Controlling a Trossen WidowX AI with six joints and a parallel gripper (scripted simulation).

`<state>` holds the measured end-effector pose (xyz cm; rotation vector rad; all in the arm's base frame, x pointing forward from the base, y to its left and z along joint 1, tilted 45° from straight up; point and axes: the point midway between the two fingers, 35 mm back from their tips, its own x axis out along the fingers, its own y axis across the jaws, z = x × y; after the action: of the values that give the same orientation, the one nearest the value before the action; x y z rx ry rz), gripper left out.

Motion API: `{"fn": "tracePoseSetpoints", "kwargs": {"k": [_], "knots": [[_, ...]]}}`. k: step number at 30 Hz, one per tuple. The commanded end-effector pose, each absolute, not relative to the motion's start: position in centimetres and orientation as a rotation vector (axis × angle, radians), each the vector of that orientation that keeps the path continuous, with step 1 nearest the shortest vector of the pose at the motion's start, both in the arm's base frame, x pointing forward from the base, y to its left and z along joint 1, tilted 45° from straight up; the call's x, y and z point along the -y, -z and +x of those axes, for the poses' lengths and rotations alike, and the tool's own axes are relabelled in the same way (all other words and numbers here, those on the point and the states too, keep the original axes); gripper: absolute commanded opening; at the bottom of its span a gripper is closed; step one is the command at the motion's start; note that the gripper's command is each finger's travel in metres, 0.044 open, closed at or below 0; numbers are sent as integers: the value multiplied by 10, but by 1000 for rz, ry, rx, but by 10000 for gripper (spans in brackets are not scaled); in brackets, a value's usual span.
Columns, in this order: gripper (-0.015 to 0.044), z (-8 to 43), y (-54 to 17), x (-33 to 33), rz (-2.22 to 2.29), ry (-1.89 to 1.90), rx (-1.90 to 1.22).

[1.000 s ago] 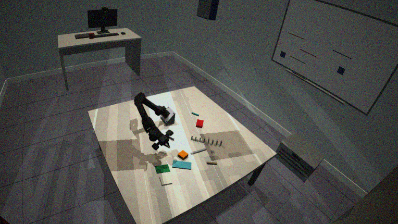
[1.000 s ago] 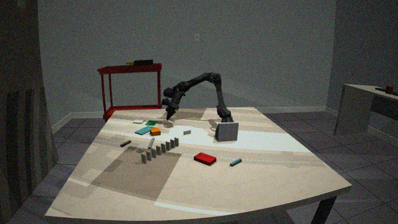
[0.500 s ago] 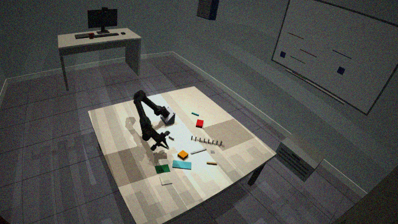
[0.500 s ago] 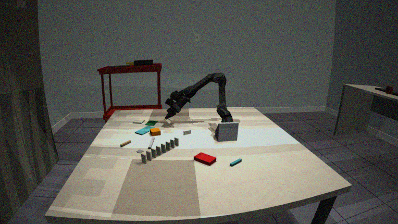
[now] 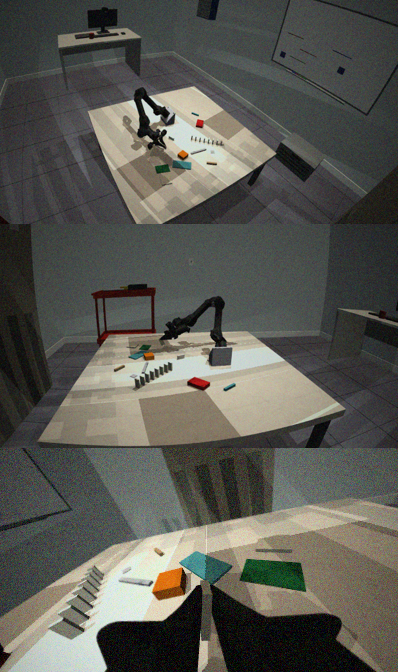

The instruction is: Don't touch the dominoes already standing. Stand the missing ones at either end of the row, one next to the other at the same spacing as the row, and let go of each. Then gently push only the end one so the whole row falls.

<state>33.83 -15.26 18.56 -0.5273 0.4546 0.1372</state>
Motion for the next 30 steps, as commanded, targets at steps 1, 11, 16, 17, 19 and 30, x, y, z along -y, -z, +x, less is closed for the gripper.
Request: {"fn": "tracePoseSetpoints", "kwargs": {"k": [1, 11, 16, 17, 19, 30], "knots": [[20, 331, -189, 150, -580, -160, -376], [20, 306, -201, 142, -752, -205, -164], [20, 298, -204, 139, -801, -215, -114], [20, 298, -204, 139, -801, -215, -114], [20, 298, -204, 139, -801, -215, -114], [20, 298, -204, 139, -801, -215, -114]]}}
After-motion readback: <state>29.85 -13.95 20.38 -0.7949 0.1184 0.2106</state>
